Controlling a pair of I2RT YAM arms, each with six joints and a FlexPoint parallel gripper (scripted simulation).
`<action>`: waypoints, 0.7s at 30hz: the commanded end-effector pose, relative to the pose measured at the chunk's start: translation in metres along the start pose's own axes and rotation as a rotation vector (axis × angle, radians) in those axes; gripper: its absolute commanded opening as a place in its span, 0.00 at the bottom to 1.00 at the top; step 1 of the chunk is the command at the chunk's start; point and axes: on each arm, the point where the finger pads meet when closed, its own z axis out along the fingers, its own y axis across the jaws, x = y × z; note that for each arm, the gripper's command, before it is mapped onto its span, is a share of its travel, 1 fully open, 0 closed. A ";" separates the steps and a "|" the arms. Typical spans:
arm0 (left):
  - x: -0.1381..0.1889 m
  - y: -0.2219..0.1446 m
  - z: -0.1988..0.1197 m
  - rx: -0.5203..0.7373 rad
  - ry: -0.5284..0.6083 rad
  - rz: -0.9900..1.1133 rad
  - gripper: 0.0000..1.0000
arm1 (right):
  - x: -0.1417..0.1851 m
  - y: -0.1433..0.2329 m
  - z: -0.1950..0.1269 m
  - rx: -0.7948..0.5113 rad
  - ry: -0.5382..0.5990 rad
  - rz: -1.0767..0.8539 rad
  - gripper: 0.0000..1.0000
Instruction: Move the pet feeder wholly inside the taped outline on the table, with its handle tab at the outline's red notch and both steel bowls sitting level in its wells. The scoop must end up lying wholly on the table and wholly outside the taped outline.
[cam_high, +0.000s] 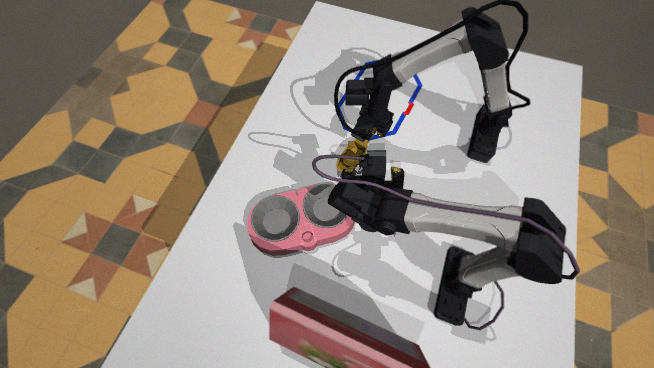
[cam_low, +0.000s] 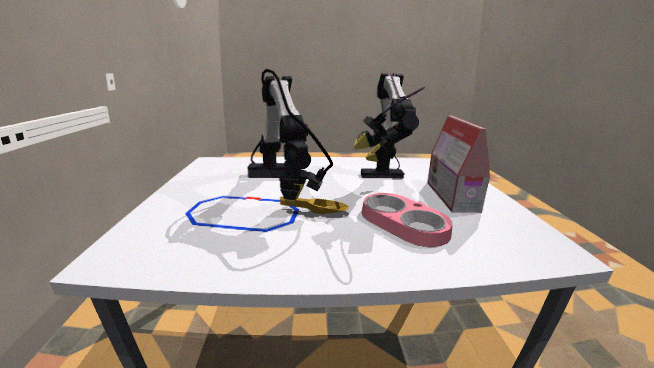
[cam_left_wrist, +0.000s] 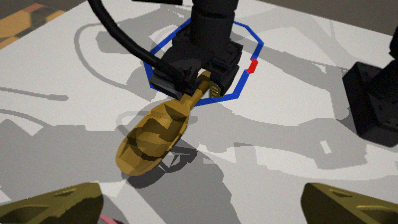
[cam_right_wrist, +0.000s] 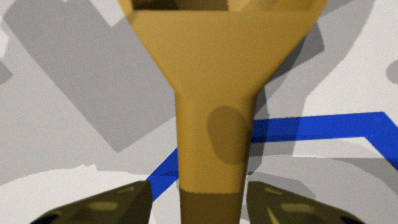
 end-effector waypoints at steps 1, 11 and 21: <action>-0.003 0.001 -0.001 -0.002 -0.006 0.006 1.00 | 0.005 -0.007 0.009 0.012 0.003 0.014 0.47; -0.003 0.001 -0.001 -0.003 -0.006 0.006 1.00 | 0.004 -0.007 0.013 0.017 0.000 0.014 0.30; -0.003 0.001 -0.001 -0.003 -0.006 0.006 1.00 | -0.001 -0.010 -0.029 0.048 -0.021 0.014 0.17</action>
